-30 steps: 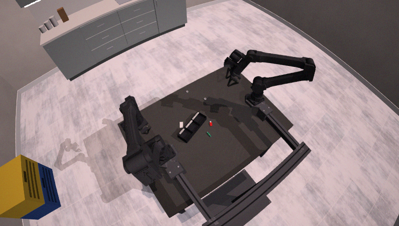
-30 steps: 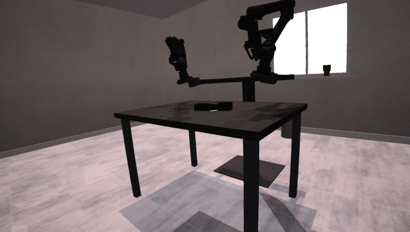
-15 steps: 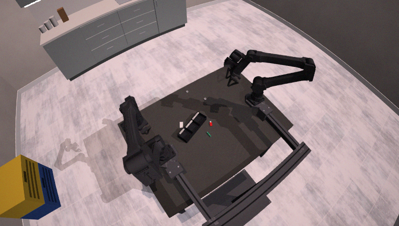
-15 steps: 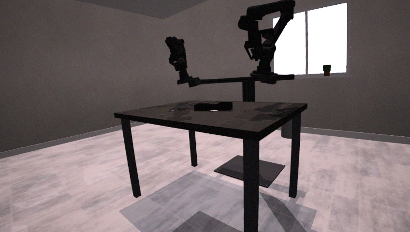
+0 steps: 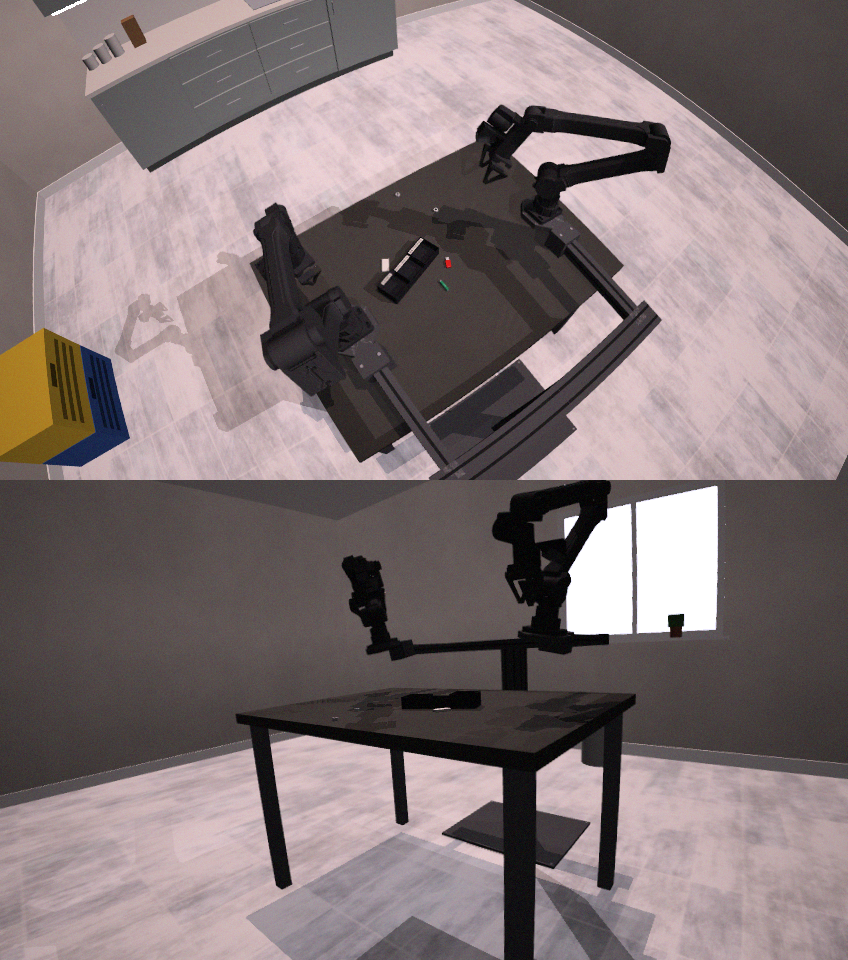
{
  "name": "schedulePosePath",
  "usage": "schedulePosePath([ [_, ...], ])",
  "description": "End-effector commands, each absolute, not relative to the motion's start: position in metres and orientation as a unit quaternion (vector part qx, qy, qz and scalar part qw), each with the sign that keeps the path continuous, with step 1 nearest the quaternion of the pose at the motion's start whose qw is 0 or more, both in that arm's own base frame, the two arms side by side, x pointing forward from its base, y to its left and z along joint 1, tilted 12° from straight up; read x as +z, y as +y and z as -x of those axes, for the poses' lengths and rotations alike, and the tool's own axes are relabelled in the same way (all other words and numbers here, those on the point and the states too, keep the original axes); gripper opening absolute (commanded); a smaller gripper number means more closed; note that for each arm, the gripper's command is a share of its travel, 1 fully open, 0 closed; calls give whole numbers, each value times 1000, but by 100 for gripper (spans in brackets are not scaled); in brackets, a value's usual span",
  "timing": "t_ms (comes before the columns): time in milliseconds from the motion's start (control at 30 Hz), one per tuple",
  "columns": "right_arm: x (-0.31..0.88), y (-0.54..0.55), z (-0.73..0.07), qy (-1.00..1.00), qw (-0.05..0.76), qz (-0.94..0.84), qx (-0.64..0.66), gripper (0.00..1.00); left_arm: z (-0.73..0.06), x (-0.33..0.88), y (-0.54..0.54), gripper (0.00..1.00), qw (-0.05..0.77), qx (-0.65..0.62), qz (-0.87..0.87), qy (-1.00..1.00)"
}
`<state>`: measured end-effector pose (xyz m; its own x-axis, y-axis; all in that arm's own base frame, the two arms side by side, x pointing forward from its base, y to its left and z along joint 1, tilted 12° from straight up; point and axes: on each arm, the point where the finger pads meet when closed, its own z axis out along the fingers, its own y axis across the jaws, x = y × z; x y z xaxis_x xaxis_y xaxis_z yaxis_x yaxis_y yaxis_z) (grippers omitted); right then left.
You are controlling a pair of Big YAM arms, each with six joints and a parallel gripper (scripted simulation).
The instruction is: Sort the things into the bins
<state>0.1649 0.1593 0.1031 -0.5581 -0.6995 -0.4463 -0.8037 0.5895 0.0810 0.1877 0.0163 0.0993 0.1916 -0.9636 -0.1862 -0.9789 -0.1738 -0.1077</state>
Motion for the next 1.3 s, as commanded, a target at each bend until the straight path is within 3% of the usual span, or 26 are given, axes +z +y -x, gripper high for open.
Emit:
schedulePosePath([
  [0,103,159,-165,872,187,431,139,100,-190,100,17,100,106,30,764,636],
  [733,103,159,-165,872,187,431,139,100,-190,100,17,100,106,30,764,636],
  [1267,-11,136,-177,871,192,431,139,100,-190,100,17,100,106,30,764,636],
])
